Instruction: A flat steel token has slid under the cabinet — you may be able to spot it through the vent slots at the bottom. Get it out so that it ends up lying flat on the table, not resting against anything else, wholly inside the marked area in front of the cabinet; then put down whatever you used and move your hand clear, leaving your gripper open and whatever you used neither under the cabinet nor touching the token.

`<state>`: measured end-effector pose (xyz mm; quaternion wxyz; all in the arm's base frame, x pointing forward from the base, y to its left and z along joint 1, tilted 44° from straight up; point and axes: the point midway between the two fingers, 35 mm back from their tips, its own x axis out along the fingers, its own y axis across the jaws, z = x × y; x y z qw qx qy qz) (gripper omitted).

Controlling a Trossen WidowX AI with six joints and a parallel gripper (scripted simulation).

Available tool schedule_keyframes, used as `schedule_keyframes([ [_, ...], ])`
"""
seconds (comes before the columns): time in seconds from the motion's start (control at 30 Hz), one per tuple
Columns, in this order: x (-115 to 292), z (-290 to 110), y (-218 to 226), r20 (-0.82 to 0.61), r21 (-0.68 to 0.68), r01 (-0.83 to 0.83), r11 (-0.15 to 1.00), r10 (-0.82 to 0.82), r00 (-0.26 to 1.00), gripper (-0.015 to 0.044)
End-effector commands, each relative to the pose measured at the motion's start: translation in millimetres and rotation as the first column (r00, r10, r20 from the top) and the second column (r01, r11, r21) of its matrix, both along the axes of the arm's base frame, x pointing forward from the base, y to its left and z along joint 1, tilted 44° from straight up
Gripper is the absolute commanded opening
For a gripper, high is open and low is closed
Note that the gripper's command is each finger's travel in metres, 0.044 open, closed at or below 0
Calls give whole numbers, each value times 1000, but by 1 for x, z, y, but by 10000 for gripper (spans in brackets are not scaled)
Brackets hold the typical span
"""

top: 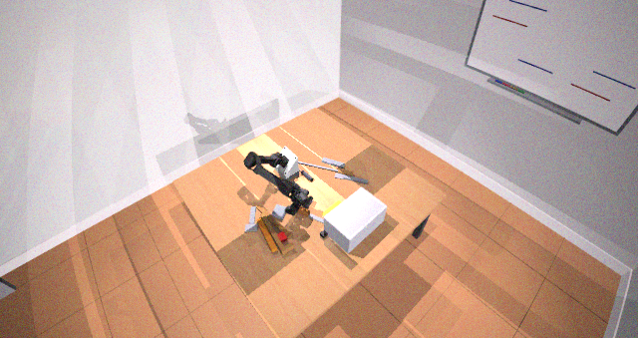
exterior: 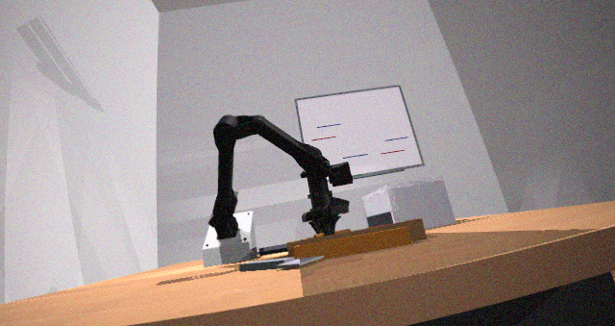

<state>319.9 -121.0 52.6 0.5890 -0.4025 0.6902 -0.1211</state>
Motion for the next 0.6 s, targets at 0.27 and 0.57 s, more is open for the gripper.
schedule_keyframes([
  [0.27,15,-4,4,3,-2,1,1000,-1,1000,0],
  [0.57,25,-6,7,4,-1,1,1000,-1,1000,0],
])
